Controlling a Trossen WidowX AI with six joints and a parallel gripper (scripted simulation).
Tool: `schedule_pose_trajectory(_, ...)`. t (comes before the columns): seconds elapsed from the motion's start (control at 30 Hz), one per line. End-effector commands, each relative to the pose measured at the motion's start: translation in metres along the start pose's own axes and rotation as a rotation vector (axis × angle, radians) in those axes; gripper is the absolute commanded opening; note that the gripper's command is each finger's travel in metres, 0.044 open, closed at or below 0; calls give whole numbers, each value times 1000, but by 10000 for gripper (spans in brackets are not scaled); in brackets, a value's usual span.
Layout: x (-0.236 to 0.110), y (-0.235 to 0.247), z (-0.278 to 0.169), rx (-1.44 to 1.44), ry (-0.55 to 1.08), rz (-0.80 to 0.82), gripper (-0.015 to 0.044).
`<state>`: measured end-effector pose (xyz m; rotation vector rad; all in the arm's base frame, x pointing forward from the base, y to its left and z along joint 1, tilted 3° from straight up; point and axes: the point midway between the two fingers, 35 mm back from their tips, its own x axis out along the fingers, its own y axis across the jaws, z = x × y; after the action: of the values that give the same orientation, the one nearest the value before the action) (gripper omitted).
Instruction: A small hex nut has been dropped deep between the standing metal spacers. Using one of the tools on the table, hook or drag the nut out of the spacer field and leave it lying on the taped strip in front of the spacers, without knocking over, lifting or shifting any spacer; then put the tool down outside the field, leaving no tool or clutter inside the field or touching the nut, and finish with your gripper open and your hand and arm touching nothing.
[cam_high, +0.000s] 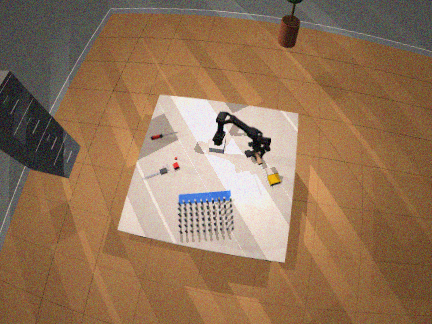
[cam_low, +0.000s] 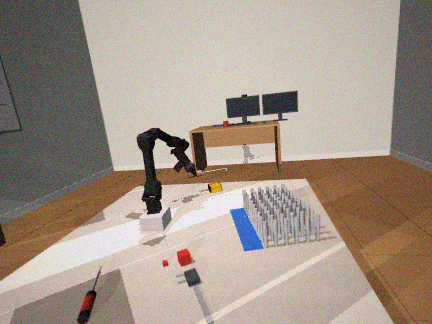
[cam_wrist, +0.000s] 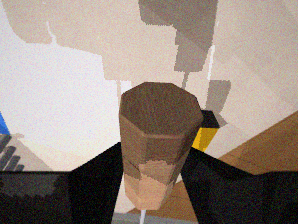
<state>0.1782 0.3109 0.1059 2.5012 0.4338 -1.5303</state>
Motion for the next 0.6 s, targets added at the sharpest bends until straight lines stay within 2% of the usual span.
schedule_pose_trajectory(0.0,5,-1,0,-2,9,2,0)
schedule_pose_trajectory(0.57,23,-3,8,-2,9,2,0)
